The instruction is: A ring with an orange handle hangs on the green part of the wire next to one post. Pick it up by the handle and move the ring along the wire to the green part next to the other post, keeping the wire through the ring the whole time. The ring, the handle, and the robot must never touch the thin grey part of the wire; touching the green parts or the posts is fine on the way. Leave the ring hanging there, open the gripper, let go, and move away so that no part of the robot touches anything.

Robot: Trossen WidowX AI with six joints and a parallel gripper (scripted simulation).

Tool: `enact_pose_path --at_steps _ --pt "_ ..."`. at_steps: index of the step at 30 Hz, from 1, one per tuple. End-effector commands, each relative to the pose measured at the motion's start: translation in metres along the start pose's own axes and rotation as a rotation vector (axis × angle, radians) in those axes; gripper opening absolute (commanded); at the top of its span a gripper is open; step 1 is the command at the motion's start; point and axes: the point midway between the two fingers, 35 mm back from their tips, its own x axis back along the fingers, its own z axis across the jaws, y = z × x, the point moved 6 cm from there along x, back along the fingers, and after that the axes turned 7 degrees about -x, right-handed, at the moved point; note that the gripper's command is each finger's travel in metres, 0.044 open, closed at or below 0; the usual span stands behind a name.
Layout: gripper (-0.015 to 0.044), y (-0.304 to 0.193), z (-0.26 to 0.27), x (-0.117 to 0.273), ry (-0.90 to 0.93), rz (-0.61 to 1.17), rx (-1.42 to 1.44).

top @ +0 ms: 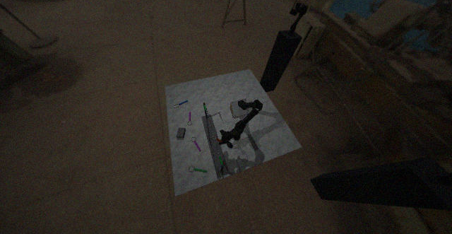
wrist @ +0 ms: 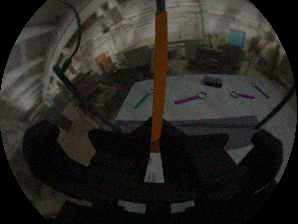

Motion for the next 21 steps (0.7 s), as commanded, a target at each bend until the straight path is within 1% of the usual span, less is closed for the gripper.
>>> enact_pose_path --at_steps 1,21 --pt "-0.0150 0.003 -0.010 0.002 -0.033 0.003 0.061" --pt "-0.0150 0.012 -0.040 0.009 -0.098 0.009 0.182"
